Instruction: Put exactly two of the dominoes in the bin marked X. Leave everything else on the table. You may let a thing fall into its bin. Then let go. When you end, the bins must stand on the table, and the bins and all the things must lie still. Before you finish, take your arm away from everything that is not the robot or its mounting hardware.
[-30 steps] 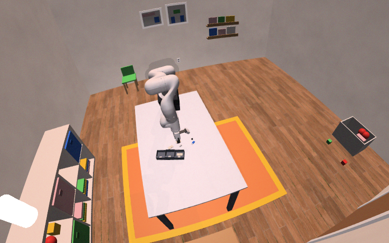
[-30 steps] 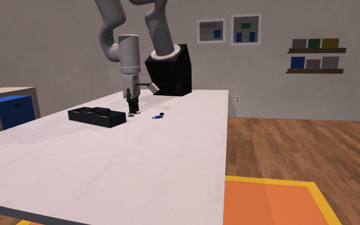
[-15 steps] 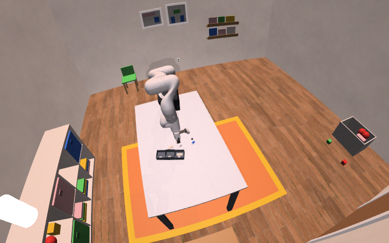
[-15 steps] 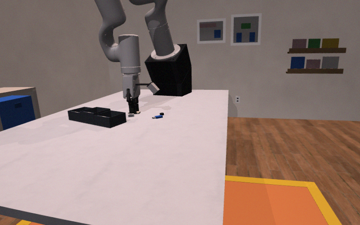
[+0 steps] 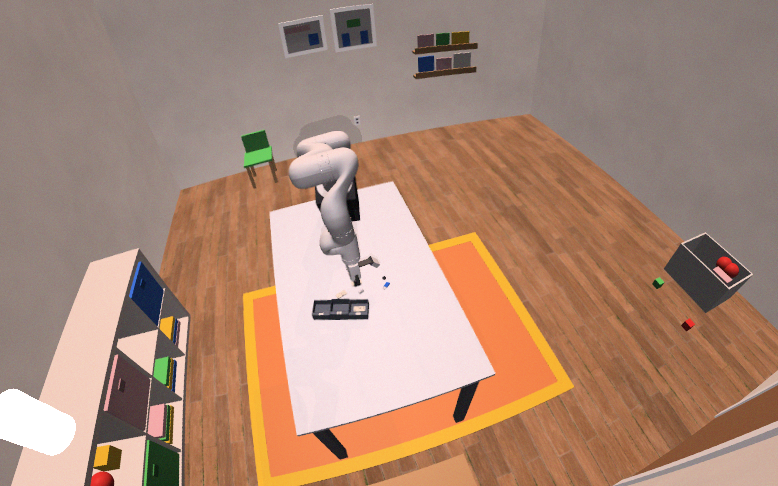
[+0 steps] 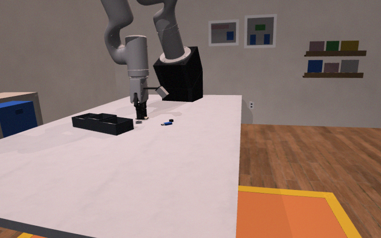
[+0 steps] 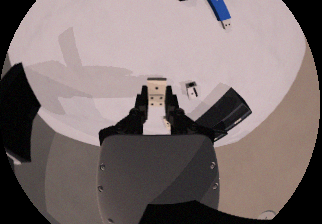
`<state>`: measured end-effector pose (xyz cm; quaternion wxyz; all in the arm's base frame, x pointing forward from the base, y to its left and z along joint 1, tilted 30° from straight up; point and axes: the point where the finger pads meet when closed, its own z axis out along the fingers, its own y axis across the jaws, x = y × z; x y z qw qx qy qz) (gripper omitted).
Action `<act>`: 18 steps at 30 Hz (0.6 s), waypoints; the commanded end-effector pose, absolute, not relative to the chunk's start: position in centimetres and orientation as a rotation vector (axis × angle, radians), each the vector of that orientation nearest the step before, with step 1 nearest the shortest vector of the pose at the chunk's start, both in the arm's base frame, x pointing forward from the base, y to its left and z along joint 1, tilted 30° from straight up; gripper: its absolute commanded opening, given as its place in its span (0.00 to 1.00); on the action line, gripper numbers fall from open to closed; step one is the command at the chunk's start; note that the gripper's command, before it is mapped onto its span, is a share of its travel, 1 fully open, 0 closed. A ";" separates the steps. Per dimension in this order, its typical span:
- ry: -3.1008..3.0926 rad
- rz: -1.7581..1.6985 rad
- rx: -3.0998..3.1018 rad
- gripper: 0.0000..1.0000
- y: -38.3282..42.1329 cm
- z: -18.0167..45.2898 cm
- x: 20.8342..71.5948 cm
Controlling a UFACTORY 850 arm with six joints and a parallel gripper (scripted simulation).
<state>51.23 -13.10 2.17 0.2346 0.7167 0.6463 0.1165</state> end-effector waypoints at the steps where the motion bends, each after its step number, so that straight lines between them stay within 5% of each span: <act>1: 1.773 0.320 1.967 0.00 -12.9 3.0 50.8; 18: 1.773 0.320 1.967 0.00 -12.1 7.0 48.6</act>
